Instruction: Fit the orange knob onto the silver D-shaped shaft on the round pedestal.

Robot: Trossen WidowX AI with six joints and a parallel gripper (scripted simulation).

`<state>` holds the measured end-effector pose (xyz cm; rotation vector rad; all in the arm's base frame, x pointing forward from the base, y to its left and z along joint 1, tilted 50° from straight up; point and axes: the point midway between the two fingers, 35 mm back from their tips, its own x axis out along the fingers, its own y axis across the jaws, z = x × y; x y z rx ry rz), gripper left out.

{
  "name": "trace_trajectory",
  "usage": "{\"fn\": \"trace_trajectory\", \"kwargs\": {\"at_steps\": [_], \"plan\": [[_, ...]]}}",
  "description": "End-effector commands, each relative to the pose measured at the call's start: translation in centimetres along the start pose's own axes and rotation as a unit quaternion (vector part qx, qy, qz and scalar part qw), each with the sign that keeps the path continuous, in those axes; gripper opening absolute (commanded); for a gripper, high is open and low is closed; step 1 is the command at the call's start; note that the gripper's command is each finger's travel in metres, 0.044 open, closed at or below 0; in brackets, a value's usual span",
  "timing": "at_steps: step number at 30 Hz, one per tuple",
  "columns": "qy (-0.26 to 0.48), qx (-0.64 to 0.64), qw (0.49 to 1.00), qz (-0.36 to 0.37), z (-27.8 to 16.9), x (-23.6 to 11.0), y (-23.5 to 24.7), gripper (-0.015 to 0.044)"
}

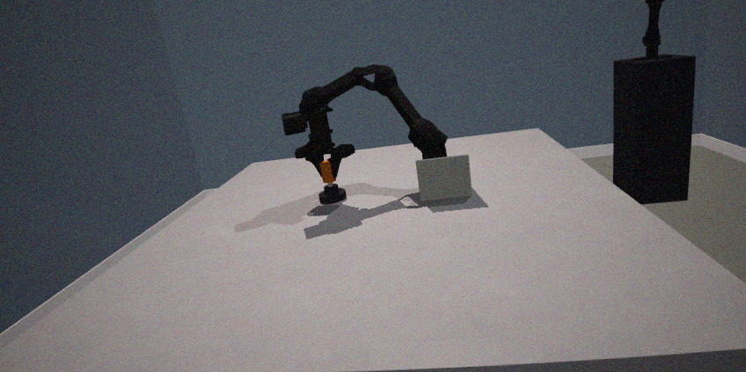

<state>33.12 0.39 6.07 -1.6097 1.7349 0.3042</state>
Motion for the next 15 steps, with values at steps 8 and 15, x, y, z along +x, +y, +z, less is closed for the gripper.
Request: {"fn": "trace_trajectory", "kwargs": {"at_steps": [8, 15], "plan": [[-0.002, 0.008, 1.0, -0.001, 0.05, 0.03, -0.03, 0.0], [-0.002, -0.012, 1.0, -0.001, 0.06, -0.06, -0.01, 0.0]]}}
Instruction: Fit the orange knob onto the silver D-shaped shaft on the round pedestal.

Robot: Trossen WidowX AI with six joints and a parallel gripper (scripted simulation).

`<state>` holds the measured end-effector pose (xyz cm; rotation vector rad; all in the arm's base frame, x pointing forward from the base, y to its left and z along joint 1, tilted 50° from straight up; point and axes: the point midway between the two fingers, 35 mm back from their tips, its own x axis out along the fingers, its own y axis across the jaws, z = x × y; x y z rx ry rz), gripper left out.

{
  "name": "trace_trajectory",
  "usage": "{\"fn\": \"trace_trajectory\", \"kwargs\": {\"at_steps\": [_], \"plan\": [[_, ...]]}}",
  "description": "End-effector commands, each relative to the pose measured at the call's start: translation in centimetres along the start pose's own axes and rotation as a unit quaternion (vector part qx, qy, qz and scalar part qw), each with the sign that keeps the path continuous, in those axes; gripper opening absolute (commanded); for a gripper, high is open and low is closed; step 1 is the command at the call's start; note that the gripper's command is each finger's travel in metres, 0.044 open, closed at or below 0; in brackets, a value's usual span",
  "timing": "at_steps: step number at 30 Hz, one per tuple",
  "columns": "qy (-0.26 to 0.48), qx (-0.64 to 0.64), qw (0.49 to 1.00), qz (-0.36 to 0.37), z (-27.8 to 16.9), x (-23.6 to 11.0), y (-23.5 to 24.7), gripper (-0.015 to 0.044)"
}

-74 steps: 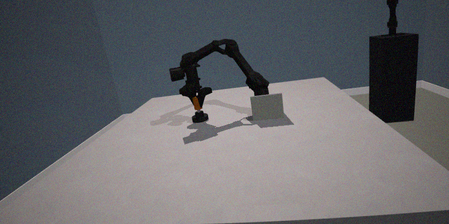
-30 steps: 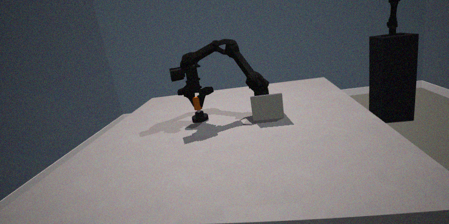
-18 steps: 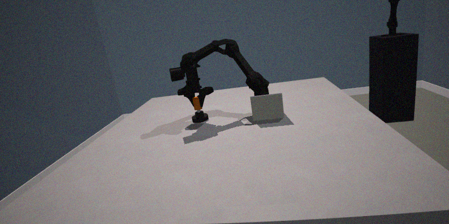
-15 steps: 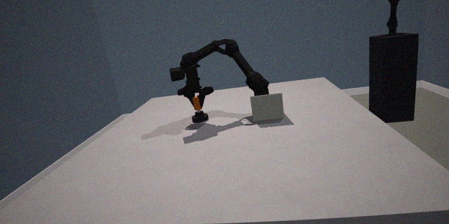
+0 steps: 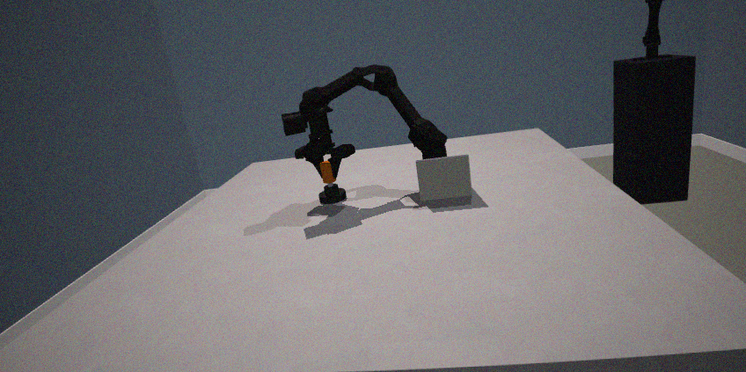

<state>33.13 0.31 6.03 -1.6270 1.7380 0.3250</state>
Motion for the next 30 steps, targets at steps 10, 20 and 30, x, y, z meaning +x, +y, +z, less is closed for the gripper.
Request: {"fn": "trace_trajectory", "kwargs": {"at_steps": [10, 20, 30], "plan": [[-0.002, -0.016, 1.0, -0.001, 0.0, -0.73, -0.34, 0.0], [-0.002, -0.016, 1.0, -0.001, 0.03, -0.17, -0.45, 0.0], [-0.002, -0.016, 1.0, -0.001, 0.13, -0.62, -0.25, 0.0]]}}
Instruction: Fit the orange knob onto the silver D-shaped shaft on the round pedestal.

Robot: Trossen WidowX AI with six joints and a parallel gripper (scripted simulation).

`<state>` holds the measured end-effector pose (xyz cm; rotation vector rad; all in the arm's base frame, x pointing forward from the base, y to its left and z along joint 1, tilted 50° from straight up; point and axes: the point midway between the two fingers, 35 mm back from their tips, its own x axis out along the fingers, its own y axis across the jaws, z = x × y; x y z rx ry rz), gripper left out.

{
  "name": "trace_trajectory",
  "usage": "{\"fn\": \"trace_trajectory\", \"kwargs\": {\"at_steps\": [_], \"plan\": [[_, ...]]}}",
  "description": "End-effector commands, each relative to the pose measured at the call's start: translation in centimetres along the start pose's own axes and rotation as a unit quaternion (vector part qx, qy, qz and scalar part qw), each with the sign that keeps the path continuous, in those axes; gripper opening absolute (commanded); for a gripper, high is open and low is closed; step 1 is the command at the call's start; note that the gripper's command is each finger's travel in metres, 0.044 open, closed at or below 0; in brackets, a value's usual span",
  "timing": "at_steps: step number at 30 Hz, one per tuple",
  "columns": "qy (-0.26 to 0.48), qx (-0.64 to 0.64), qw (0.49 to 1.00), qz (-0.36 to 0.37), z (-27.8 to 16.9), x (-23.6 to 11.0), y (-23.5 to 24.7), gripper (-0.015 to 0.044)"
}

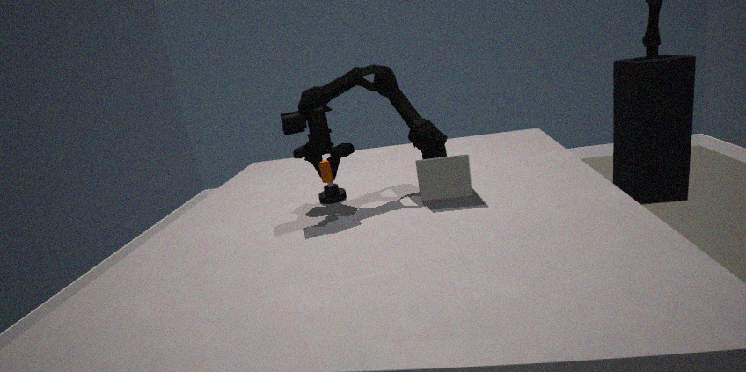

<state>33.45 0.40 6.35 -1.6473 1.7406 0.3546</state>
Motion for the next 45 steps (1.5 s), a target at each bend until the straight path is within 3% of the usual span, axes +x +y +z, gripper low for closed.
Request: {"fn": "trace_trajectory", "kwargs": {"at_steps": [1, 45], "plan": [[-0.002, -0.006, 1.0, -0.001, 0.19, -0.38, 0.13, 0.0], [-0.001, -0.027, 1.0, -0.001, 0.11, -0.19, 0.01, 0.0]]}}
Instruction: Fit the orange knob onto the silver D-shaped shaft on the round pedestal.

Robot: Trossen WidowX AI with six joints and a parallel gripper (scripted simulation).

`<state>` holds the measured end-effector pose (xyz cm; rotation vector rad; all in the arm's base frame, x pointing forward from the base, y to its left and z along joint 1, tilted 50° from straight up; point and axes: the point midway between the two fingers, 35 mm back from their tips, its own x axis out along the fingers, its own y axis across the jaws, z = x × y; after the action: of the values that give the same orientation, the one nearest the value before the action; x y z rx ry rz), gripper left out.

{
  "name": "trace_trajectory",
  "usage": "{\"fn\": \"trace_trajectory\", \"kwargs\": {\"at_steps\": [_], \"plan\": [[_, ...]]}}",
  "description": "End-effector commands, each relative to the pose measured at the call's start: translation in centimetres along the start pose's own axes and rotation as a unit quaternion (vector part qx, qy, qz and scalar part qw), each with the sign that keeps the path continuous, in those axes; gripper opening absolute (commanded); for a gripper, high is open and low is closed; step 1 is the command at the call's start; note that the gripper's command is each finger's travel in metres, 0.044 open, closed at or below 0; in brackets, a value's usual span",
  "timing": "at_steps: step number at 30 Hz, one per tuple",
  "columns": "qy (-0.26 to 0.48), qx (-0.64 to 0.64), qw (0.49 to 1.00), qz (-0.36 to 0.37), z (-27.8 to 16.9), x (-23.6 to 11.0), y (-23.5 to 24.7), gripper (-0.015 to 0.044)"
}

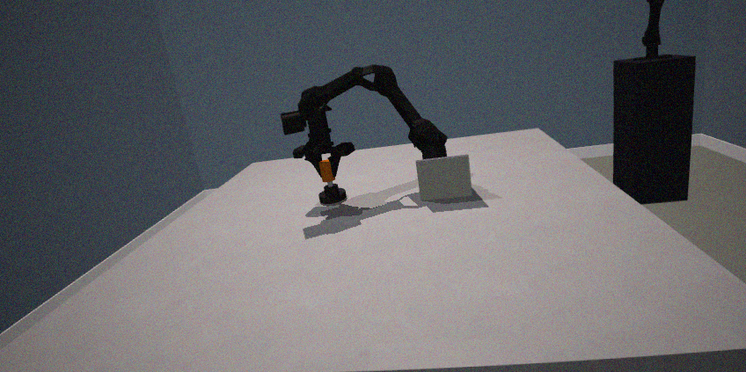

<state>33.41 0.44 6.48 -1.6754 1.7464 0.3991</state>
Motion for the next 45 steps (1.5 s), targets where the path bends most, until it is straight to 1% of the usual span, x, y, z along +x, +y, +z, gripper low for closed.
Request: {"fn": "trace_trajectory", "kwargs": {"at_steps": [1, 45], "plan": [[-0.001, -0.004, 1.0, -0.003, 0.21, -0.07, 0.0, 0.0], [-0.001, -0.004, 1.0, -0.003, 0.23, -0.11, 0.39, 0.0]]}}
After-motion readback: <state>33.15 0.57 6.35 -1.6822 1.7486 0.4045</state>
